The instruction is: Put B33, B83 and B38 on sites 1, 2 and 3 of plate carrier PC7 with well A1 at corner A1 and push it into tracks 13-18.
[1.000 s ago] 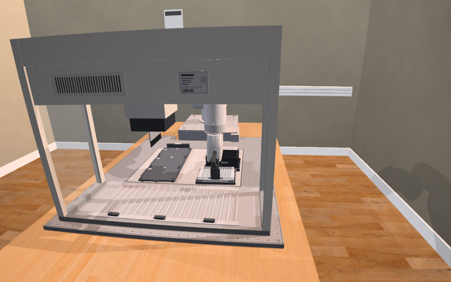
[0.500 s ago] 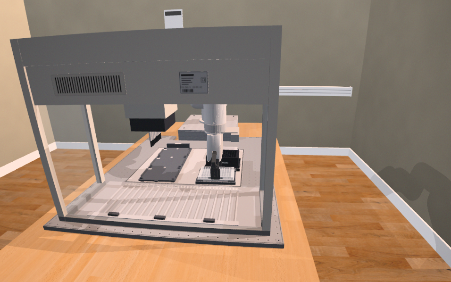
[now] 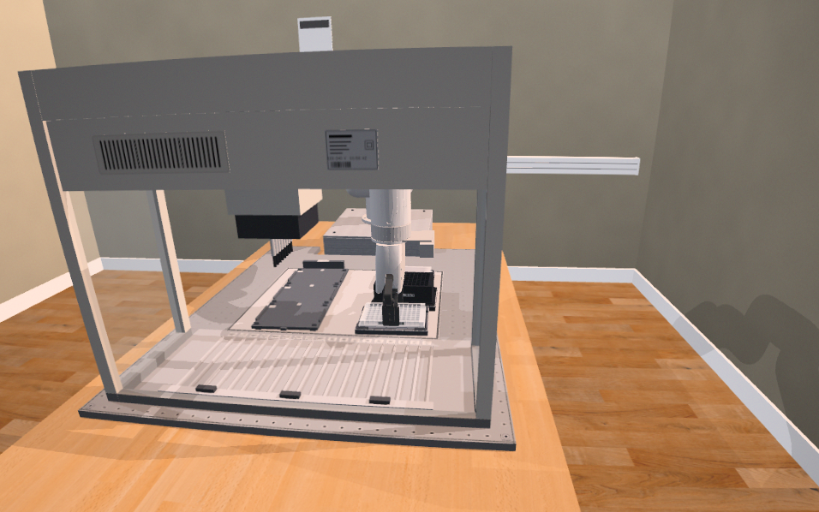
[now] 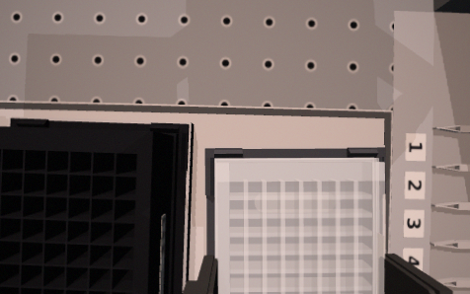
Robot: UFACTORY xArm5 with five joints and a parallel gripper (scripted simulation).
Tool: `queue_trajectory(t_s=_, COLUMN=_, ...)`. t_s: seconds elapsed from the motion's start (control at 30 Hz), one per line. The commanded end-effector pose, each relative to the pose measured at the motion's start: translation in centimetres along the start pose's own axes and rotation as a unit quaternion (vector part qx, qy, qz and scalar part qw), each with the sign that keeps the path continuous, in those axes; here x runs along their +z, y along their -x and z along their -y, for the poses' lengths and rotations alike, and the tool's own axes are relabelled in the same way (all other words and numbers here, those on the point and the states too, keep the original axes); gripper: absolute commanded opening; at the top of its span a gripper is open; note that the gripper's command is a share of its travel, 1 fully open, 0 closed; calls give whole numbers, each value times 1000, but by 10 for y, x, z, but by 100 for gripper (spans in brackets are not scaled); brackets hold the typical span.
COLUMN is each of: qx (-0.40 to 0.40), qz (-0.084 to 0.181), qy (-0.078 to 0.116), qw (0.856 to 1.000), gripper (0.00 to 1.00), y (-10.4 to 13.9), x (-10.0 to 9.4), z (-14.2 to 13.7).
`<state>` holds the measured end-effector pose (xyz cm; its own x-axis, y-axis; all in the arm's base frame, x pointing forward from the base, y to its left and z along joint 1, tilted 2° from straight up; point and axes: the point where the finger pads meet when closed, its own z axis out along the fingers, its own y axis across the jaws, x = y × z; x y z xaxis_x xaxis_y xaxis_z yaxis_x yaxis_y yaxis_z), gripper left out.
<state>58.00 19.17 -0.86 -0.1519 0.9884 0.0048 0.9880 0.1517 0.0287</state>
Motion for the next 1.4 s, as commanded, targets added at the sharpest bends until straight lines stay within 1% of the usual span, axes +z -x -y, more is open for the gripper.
queue_trajectory(t_s=0.0, qx=0, qz=0, qy=2, qw=1000, gripper=0, y=0, x=-2, z=-2)
queue_trajectory(t_s=0.47, qx=0, qz=0, qy=2, qw=1000, gripper=0, y=0, x=-2, z=-2)
queue_trajectory(t_s=1.37, qx=0, qz=0, qy=2, qw=1000, gripper=0, y=0, x=-17, z=-2)
